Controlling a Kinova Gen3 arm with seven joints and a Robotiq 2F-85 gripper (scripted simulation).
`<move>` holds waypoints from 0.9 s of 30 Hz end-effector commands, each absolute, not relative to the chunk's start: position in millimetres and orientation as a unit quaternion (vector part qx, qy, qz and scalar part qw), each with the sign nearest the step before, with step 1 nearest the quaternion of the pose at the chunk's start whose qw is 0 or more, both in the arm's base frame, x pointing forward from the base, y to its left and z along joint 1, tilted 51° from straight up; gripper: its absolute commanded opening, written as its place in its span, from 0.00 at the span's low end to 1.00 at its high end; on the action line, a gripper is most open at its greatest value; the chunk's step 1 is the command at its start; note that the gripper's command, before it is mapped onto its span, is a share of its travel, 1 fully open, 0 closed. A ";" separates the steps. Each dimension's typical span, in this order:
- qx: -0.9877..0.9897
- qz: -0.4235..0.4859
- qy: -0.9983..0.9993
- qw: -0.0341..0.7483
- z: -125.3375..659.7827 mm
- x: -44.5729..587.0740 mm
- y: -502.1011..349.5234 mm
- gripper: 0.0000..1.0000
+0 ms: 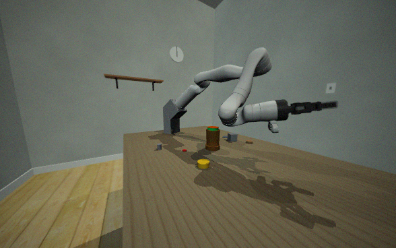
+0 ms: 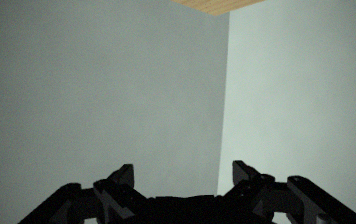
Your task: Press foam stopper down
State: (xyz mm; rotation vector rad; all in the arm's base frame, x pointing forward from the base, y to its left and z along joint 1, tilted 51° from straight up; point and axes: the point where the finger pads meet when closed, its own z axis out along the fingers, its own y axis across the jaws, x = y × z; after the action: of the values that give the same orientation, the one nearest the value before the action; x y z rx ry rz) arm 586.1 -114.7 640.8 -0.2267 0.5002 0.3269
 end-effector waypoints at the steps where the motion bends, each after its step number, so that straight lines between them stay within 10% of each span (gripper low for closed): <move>1: -0.112 0.160 0.245 0.950 641.9 585.2 -115.2 1.00; 17: -0.112 0.160 0.245 0.950 641.9 585.2 -115.2 1.00; 18: -0.112 0.160 0.245 0.950 641.9 585.2 -115.2 0.00; 27: -0.104 0.169 0.260 0.945 638.8 587.0 -122.3 0.00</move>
State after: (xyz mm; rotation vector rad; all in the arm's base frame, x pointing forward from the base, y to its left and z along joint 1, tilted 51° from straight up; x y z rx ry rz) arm 588.5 -117.8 637.9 -0.2163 0.5239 0.3467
